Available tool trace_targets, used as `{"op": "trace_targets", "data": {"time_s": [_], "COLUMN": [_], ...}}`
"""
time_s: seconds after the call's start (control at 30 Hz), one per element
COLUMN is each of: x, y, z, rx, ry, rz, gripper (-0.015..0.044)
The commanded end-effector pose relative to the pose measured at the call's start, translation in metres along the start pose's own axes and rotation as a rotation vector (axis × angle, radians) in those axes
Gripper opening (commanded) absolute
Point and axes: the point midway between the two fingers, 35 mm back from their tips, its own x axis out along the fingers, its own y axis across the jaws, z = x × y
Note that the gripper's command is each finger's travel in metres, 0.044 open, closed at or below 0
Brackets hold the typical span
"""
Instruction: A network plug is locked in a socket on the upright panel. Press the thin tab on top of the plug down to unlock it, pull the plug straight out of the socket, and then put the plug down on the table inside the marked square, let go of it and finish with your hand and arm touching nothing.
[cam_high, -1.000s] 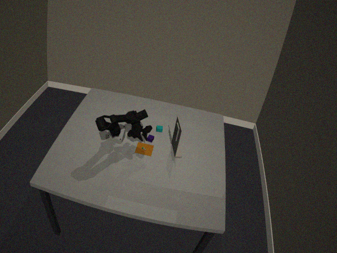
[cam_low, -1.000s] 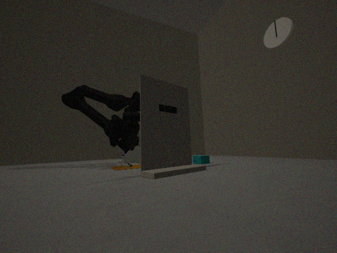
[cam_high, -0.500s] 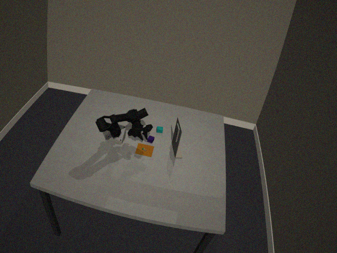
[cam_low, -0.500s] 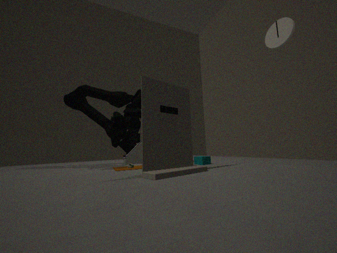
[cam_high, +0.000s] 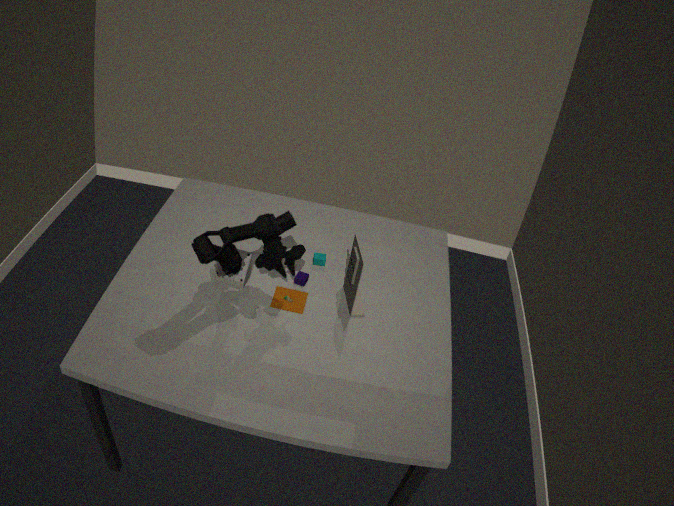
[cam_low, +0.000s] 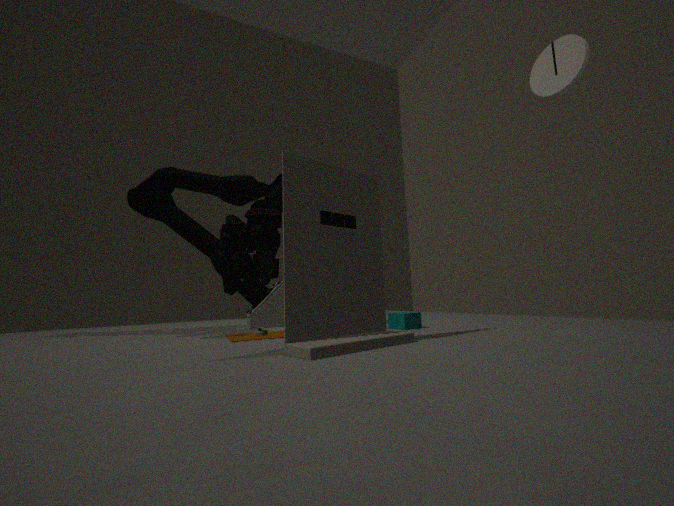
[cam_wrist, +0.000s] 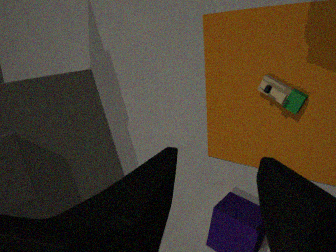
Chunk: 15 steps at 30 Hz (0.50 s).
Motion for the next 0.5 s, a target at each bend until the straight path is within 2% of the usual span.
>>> {"op": "trace_targets", "data": {"time_s": [0.0, 0.47], "x": [-0.005, -0.016], "y": [0.003, 0.009], "z": [0.001, 0.002], "rx": [0.003, 0.0], "ry": [-0.004, -0.005], "rz": [0.005, 0.004], "gripper": [0.0156, 0.0156]}}
